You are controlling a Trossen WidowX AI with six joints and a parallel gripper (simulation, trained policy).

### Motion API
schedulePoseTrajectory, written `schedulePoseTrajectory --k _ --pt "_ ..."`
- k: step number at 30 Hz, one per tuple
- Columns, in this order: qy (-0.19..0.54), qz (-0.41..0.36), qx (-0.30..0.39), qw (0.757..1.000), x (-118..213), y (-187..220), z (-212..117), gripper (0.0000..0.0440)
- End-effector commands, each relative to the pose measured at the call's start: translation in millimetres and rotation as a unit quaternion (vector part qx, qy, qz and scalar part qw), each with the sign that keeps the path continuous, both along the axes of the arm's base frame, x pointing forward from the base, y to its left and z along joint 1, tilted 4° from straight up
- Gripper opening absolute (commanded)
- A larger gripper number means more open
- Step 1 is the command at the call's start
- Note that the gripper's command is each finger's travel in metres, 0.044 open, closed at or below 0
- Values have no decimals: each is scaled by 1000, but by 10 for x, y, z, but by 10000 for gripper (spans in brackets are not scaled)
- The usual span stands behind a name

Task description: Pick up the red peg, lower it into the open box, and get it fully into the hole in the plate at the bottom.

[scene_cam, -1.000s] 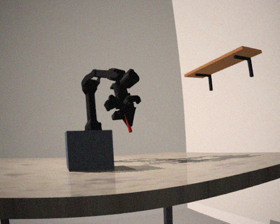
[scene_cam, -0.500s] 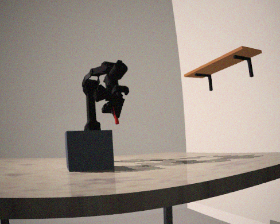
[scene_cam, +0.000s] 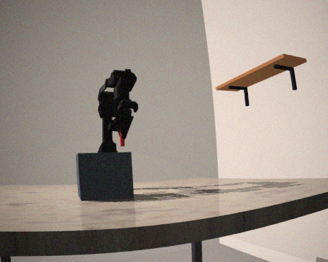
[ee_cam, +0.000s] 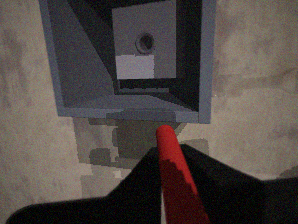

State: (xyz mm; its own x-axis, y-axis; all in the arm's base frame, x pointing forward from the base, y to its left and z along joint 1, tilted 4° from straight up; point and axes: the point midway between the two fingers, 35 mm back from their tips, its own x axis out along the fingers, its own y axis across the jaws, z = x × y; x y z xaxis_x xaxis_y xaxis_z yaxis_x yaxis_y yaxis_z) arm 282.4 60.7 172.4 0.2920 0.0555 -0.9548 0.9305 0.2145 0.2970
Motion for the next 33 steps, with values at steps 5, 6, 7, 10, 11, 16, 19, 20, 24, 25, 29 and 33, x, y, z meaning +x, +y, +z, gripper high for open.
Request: schedulePoseTrajectory --k 5,6,7,10,11,16,19,20,24,25,29,33 --pt "22 -6 -10 1000 104 -192 -79 0" --pt "24 -6 -10 1000 115 -211 -89 0" --pt "26 -7 -10 1000 126 -230 -100 0" --pt "33 -7 -12 999 159 -286 -132 0" --pt "35 -7 -12 999 170 -304 -143 0" --pt "45 -7 -13 999 227 -389 -206 0" --pt "50 -6 -14 999 263 -439 -251 0" --pt "51 -6 -14 999 276 -455 -268 0" --pt "59 -5 -15 998 321 -520 -361 0" --pt "61 -4 -15 998 332 -534 -386 0" --pt "68 -1 -15 998 375 -578 -484 0" --pt "75 2 -12 997 415 -601 -597 0"
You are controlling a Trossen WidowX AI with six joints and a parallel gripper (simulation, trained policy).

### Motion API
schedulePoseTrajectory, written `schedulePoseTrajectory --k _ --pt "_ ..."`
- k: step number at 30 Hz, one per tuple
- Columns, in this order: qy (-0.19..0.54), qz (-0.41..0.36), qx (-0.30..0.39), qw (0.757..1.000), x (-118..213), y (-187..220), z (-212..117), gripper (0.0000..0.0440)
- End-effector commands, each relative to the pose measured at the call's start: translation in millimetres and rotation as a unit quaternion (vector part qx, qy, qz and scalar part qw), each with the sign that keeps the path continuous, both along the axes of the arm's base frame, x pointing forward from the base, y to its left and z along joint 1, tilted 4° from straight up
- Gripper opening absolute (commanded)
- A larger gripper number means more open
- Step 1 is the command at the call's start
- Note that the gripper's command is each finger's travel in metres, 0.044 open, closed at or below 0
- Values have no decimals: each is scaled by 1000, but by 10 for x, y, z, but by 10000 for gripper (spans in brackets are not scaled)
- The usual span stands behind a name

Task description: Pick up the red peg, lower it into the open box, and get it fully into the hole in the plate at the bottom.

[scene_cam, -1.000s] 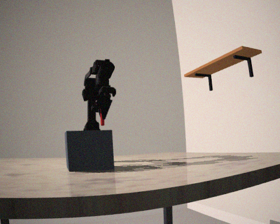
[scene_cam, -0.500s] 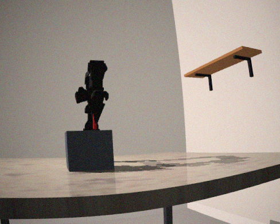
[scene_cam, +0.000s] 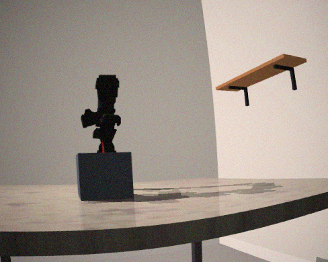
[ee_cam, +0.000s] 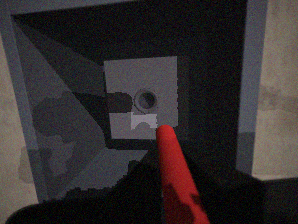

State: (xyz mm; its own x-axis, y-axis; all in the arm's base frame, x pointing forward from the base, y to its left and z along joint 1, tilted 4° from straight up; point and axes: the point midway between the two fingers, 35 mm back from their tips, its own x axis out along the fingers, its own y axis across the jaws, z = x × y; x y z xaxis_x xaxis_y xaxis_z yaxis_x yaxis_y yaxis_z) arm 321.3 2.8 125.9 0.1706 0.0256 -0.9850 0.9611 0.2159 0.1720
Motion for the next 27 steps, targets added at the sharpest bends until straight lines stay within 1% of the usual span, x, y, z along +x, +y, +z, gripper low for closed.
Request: schedulePoseTrajectory --k 1,13,24,26,27 --pt "14 6 5 1000 35 -25 -161 0" --pt "19 24 15 999 177 -36 -445 0" --pt "29 47 11 998 265 -47 -714 0" --pt "34 50 8 998 265 -52 -745 9" --pt "37 52 7 998 261 -54 -762 24"
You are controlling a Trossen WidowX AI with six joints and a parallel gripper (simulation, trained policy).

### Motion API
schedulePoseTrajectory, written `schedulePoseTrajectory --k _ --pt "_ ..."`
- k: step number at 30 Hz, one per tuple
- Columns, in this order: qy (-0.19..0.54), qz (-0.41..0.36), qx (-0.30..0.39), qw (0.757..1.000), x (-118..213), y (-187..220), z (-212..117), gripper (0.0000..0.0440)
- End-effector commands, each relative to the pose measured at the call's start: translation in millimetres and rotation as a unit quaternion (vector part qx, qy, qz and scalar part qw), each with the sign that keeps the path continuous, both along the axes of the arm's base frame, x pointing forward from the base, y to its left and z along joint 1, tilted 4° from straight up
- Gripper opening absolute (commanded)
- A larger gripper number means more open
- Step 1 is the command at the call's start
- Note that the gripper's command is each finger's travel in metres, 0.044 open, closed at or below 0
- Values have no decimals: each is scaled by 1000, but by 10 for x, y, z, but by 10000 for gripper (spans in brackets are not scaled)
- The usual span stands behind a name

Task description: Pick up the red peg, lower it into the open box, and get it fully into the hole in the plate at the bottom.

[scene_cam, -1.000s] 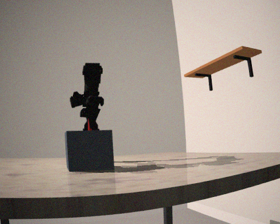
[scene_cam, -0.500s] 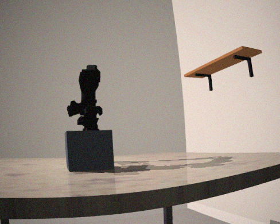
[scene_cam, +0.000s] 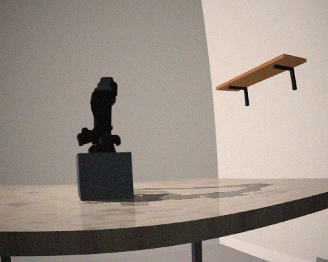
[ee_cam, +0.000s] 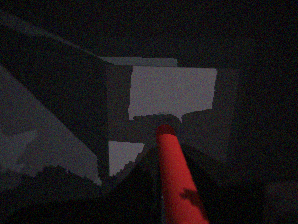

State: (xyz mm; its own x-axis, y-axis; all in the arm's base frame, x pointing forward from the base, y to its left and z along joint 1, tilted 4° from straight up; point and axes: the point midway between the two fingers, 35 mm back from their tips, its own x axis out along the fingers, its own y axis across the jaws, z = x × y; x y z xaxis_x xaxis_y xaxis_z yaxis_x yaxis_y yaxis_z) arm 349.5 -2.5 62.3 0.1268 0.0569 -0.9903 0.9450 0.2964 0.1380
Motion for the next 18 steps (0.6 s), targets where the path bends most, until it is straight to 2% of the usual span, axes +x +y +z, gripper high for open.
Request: schedulePoseTrajectory --k 1,6,15,18 --pt "21 10 -3 1000 -26 -3 -143 42" --pt "31 17 -5 999 -12 -14 -209 130" --pt "44 17 18 999 29 -56 -120 123" --pt "45 17 29 998 59 -71 -72 138"
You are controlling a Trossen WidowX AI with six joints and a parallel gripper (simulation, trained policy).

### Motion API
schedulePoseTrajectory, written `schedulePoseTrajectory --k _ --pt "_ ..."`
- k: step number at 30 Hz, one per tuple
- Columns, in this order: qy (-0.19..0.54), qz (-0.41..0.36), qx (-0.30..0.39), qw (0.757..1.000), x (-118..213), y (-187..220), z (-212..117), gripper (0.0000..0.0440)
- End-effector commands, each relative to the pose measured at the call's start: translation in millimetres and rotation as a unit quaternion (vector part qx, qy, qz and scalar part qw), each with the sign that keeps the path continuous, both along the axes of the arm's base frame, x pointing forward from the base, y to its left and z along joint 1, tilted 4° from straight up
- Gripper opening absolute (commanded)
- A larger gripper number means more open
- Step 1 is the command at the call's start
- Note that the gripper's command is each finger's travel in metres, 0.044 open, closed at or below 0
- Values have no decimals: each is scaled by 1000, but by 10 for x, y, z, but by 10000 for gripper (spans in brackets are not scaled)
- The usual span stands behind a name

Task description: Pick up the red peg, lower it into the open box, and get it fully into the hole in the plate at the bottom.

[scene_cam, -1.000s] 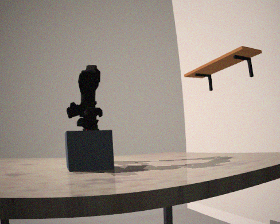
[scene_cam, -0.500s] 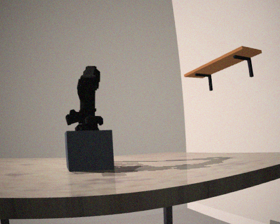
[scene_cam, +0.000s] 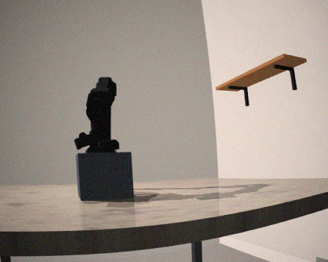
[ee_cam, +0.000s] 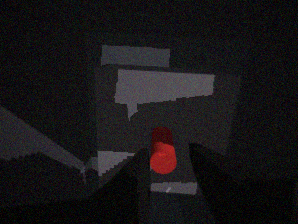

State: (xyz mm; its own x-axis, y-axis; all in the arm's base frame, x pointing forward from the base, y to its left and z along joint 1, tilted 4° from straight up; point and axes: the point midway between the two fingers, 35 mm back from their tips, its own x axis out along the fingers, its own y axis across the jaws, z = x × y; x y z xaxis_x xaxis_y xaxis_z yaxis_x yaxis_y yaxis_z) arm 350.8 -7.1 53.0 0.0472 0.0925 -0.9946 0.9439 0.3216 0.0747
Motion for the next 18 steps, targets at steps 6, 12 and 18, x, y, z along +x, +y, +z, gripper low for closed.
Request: schedulePoseTrajectory --k 6,12,18 --pt "-2 -6 44 999 117 -49 180 186" --pt "-13 -14 78 997 177 -71 336 206" --pt "-29 -18 107 994 247 -94 499 222"
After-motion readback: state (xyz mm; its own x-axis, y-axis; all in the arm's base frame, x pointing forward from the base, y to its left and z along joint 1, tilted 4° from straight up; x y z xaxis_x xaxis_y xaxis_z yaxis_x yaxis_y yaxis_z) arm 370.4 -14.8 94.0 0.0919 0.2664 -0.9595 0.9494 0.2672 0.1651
